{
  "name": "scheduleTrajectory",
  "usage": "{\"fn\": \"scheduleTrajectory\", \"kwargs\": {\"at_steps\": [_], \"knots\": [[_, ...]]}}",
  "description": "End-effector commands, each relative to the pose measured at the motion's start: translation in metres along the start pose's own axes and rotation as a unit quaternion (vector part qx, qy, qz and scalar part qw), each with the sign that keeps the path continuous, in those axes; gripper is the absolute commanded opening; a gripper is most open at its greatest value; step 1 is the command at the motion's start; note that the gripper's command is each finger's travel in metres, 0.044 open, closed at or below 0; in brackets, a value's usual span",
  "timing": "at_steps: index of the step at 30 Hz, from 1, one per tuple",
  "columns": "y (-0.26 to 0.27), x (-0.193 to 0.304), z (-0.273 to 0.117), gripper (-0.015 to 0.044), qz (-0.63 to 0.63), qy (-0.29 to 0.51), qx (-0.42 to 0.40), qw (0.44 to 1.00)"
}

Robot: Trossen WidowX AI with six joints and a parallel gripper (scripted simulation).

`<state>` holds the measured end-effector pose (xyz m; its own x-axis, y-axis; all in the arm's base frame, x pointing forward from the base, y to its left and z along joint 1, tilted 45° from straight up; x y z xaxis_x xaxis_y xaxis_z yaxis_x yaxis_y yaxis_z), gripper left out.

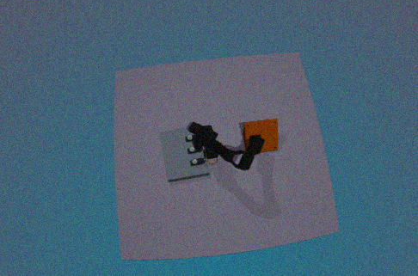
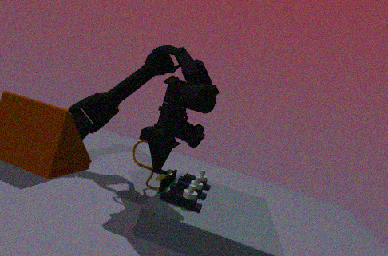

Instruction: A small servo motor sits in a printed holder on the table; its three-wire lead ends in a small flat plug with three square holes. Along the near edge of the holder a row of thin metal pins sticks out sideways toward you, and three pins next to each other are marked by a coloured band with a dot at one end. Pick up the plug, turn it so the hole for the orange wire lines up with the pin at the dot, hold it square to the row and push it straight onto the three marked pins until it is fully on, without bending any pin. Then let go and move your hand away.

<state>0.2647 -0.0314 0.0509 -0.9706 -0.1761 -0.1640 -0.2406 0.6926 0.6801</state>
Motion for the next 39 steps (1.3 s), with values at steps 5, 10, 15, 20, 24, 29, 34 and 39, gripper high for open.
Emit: {"fn": "scheduleTrajectory", "kwargs": {"at_steps": [5, 10, 15, 20, 24, 29, 34, 39], "knots": [[0.0, -0.007, -0.001, 0.0, 0.0, -0.002, 0.0, 1.0], [-0.001, -0.009, -0.001, 0.0026, 0.0, -0.002, 0.0, 1.0], [-0.002, -0.007, 0.003, 0.0158, 0.0, -0.002, 0.0, 1.0], [-0.003, -0.007, -0.01, 0.0289, 0.0, -0.002, 0.001, 1.0], [-0.003, -0.007, -0.049, 0.0394, 0.0, -0.002, 0.001, 1.0], [-0.002, -0.006, -0.057, 0.044, 0.0, -0.002, 0.001, 1.0], [-0.002, -0.006, -0.057, 0.044, 0.0, -0.002, 0.001, 1.0], [-0.002, -0.006, -0.057, 0.044, 0.0, -0.002, 0.001, 1.0]]}}
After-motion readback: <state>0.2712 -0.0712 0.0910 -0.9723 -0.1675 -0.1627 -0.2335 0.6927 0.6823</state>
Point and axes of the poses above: the point midway between the two fingers, 35 mm back from their tips, its own z axis out along the fingers, its own y axis across the jaws, x = y × z, the point moved 3 cm from there along -z, back along the fingers, and after that the axes turned 7 degrees about -z, right-handed, at the moved point
